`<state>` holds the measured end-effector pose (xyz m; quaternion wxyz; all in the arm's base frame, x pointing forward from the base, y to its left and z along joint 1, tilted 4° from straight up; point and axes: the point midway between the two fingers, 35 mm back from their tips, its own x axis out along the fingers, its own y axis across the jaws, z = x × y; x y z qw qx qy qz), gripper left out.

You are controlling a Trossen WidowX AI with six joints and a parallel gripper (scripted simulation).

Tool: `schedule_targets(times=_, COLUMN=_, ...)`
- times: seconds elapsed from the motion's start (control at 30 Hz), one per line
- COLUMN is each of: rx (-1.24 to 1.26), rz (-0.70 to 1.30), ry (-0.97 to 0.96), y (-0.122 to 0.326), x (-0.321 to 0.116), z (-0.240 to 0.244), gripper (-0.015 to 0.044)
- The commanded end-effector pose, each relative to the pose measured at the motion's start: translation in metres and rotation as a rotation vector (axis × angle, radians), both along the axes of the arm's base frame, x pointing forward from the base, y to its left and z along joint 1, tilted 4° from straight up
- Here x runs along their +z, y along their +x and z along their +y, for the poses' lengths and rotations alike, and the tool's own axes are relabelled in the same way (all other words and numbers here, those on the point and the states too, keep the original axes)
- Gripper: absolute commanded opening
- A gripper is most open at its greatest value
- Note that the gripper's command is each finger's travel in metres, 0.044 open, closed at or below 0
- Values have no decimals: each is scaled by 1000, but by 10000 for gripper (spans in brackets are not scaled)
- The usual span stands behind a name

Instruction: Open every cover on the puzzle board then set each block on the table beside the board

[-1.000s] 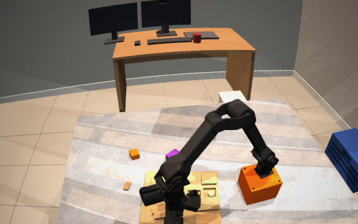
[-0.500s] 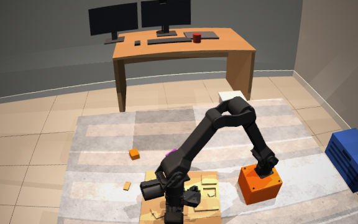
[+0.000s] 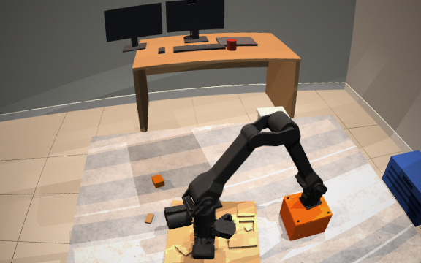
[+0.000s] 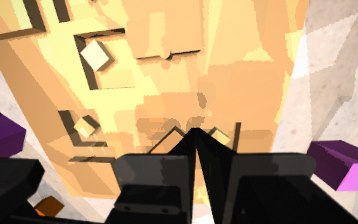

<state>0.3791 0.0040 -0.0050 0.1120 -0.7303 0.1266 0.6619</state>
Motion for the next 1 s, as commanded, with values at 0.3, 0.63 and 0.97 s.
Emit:
schedule_targets(times=0.3, rx=1, rz=4, ry=-2, y=-1, x=-1, z=-14, gripper=0)
schedule_targets(times=0.63, rx=1, rz=4, ry=-3, y=1, x=0, z=-26, gripper=0)
schedule_targets(times=0.97, rx=1, rz=3, ry=-4, y=5, x=1, z=-36, gripper=0)
